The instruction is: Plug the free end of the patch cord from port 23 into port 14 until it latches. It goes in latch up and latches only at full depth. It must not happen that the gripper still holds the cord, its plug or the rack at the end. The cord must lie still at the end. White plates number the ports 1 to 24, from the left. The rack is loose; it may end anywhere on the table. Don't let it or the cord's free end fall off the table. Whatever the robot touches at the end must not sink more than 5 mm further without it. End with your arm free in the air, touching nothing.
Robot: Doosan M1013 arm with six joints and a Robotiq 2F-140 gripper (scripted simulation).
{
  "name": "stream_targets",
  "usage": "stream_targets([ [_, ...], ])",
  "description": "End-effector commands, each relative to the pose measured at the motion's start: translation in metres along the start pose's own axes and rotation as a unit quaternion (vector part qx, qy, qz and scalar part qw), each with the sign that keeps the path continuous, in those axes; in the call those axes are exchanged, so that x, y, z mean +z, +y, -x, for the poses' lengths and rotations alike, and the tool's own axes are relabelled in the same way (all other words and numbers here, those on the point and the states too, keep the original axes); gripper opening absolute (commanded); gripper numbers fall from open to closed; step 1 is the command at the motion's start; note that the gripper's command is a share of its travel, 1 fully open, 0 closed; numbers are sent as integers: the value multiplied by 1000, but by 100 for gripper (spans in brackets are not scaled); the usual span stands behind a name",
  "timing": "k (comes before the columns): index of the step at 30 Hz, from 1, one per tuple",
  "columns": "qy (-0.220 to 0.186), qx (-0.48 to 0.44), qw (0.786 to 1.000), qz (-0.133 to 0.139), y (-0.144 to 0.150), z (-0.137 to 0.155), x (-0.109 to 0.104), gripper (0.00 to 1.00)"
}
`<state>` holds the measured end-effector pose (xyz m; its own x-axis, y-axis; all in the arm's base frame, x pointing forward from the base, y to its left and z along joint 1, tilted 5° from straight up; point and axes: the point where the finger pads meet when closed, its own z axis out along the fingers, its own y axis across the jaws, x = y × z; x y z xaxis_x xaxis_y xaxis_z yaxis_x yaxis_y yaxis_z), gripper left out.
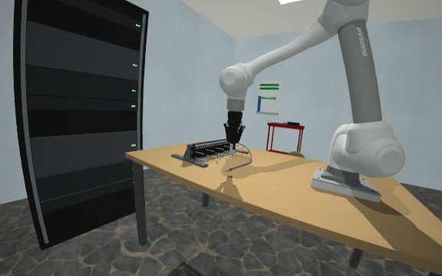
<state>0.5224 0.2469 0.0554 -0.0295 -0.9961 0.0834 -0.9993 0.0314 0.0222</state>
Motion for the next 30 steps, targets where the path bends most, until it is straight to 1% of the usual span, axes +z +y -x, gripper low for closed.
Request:
stream_targets([
  [1,12,-9,1000,-12,-4,-10,2,0],
  [3,34,-33,998,-32,-10,-24,2,0],
  [6,78,-84,991,-73,-25,-51,-1,0],
  [12,139,-169,967,-133,-50,-82,-12,0],
  [14,139,-169,967,-133,-50,-82,-12,0],
  [15,160,-203,953,-156,-59,-90,-19,0],
  [21,208,-292,910,-209,-81,-99,-37,0],
  [25,236,-353,873,-241,-93,-98,-51,0],
  [29,259,-414,830,-269,-102,-91,-63,0],
  [30,259,-414,830,-269,-102,-91,-63,0],
])
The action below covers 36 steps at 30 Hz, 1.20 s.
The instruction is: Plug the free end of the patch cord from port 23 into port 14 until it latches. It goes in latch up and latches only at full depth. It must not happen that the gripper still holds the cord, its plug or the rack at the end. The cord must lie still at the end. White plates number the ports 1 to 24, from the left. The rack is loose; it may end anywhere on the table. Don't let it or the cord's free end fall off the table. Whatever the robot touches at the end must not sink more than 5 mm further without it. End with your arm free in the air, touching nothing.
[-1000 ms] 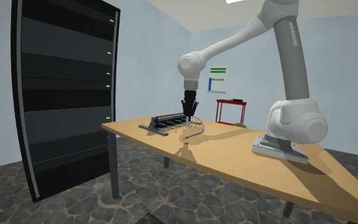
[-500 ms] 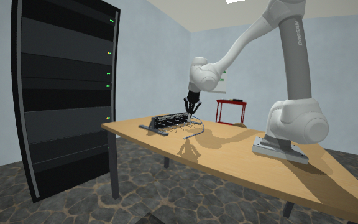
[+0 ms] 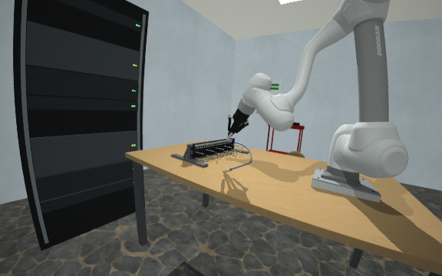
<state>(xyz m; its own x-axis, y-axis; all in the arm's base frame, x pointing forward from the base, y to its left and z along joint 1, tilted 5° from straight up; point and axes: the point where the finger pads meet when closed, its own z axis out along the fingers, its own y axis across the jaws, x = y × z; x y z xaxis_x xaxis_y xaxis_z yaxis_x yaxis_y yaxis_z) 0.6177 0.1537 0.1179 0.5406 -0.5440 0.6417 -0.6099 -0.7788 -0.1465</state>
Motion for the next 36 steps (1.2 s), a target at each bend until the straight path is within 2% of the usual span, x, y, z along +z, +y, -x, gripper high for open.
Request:
stream_targets([
  [1,21,-30,999,-29,-7,-4,-3,0],
  [2,35,-71,995,-53,-16,-7,-8,0],
  [8,65,-172,977,-109,-37,-3,-23,0],
  [16,91,-301,933,-173,-58,19,-46,0],
  [27,94,-312,929,-178,-61,21,-45,0],
  [33,94,-312,929,-178,-73,19,-16,0],
  [35,94,-312,929,-178,-73,19,-16,0],
  [36,94,-312,929,-178,-75,19,-9,0],
])
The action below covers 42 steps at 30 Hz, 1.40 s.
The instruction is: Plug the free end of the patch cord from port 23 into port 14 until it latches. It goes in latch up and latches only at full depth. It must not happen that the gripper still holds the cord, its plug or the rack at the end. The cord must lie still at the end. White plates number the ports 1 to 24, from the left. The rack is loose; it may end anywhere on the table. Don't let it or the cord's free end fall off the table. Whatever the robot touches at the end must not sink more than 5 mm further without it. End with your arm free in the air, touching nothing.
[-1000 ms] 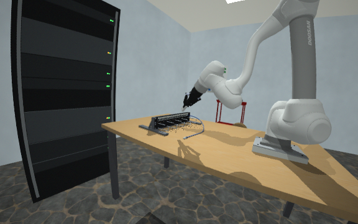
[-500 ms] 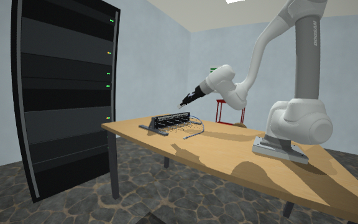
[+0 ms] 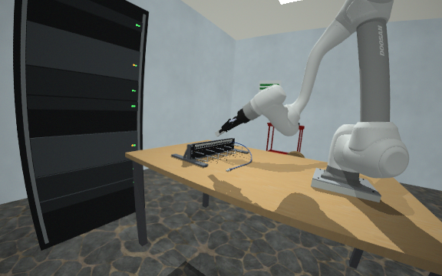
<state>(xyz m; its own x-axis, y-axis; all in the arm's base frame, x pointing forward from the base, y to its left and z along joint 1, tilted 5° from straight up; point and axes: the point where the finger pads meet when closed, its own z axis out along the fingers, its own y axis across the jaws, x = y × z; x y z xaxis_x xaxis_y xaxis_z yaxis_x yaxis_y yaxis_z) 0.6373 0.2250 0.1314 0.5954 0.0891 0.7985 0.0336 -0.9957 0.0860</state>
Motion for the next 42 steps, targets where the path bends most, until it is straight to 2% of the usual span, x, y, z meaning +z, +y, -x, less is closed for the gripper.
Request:
stream_targets([
  [1,1,2,1000,-3,-1,-1,21,0],
  [9,1,2,1000,-3,-1,0,87,0],
  [14,1,2,1000,-3,-1,0,109,0],
  [42,1,2,1000,-3,-1,0,111,0],
])
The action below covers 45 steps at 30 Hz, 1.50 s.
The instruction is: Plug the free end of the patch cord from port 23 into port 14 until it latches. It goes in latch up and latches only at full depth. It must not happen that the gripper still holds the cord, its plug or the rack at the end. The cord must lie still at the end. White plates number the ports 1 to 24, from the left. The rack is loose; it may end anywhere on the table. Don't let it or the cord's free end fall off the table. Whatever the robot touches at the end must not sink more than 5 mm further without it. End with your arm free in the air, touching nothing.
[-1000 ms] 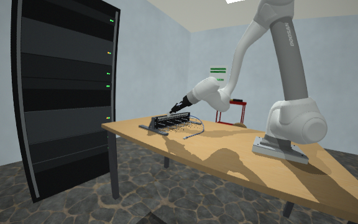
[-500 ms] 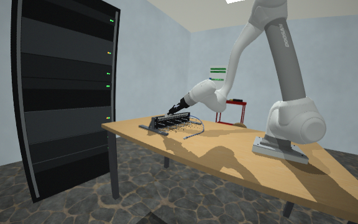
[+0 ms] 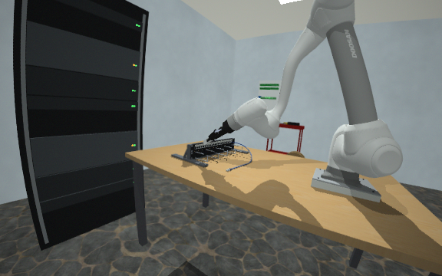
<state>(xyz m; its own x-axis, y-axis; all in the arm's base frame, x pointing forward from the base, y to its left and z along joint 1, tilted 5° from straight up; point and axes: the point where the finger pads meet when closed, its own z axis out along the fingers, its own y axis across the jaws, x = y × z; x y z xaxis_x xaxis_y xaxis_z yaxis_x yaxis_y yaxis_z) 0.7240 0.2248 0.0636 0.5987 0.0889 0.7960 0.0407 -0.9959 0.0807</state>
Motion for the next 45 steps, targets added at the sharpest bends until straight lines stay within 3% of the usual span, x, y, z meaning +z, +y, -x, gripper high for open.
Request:
stream_targets([
  [1,3,2,1000,1,2,-3,2,0],
  [28,3,2,1000,2,2,-3,-4,0],
  [33,3,2,1000,2,2,-3,-29,0],
  [40,3,2,1000,2,1,-2,-88,0],
  [42,3,2,1000,2,1,-2,-88,0],
  [45,3,2,1000,2,1,-2,-110,0],
])
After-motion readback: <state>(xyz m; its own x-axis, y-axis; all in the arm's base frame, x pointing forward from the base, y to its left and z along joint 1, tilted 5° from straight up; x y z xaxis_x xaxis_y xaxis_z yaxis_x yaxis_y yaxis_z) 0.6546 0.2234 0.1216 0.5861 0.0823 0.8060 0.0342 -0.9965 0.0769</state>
